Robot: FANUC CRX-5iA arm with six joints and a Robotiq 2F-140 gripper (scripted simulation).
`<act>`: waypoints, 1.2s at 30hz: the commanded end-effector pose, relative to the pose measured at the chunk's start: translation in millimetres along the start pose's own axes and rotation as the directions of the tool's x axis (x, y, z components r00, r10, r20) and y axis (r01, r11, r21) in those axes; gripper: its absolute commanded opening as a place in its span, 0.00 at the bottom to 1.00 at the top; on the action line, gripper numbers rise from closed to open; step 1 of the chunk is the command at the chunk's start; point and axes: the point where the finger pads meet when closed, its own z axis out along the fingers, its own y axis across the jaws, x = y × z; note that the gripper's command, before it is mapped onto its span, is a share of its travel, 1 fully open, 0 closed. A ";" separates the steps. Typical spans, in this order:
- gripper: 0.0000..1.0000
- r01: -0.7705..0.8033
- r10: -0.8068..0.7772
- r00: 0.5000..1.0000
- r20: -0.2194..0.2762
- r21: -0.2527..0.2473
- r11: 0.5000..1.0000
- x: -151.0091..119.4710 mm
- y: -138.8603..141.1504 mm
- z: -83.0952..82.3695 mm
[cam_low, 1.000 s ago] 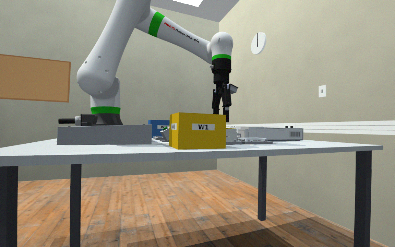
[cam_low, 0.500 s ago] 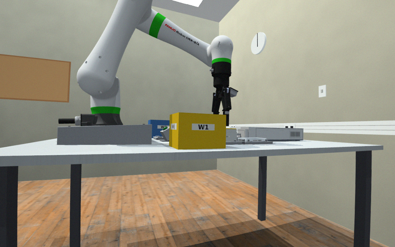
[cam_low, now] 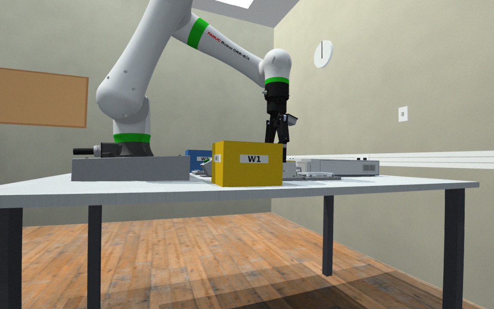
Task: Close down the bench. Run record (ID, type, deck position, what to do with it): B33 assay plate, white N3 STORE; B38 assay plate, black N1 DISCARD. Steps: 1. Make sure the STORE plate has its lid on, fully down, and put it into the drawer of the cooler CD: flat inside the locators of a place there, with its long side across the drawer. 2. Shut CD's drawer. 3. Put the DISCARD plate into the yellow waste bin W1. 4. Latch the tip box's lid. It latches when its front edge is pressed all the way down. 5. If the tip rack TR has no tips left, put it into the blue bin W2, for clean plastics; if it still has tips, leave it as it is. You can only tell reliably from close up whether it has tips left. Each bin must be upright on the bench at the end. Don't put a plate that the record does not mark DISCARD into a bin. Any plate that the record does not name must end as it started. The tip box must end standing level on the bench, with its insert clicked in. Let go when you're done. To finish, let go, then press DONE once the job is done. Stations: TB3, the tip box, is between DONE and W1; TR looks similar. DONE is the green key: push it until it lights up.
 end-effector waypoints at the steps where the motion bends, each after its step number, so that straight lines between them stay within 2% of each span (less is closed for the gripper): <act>1: 0.70 0.000 0.000 1.000 -0.002 -0.001 1.000 0.7 0.3 4.8; 10: 0.70 0.000 0.000 1.000 -0.002 -0.001 1.000 0.7 0.3 7.5; 28: 0.70 0.000 0.000 1.000 -0.002 -0.001 1.000 0.7 0.3 28.4; 36: 0.70 0.000 0.000 1.000 -0.002 -0.001 1.000 0.7 0.3 28.5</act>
